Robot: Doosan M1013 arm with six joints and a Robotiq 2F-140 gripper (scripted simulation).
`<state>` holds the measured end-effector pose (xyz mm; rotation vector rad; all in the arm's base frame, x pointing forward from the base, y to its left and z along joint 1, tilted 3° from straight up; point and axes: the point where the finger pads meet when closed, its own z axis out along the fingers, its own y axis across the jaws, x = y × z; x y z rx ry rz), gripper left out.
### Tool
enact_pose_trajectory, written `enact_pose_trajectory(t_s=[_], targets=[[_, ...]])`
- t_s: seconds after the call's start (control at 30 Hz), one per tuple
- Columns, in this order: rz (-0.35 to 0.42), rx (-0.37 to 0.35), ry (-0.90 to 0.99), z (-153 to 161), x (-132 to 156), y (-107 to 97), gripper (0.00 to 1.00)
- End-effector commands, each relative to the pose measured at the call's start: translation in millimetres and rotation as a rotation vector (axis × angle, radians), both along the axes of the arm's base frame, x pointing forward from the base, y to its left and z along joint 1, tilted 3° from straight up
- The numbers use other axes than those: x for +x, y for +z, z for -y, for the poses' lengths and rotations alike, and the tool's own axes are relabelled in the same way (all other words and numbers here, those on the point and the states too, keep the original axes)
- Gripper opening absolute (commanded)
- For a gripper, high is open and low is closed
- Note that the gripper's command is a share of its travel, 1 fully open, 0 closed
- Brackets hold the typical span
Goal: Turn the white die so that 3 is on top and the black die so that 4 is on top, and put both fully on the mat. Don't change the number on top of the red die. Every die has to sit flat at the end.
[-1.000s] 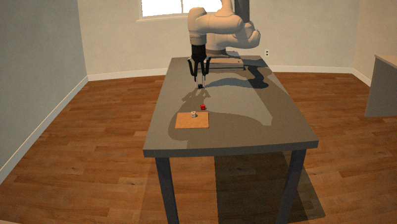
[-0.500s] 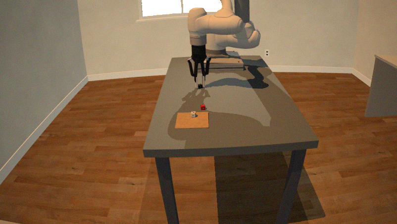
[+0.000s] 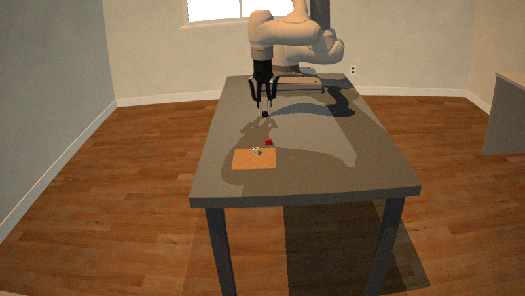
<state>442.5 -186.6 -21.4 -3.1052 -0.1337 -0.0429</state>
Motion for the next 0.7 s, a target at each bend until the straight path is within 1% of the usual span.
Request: enact_pose_trajectory(t_s=[0.0,0.27,0.3,0.67], targets=[[-0.001,0.006,0.001,-3.8,-1.8,-2.2,0.29],[-0.001,0.006,0.001,-3.8,-1.8,-2.2,0.29],[-0.001,0.006,0.001,-3.8,-1.8,-2.2,0.18],[-0.001,0.006,0.001,-3.8,-1.8,-2.2,0.18]])
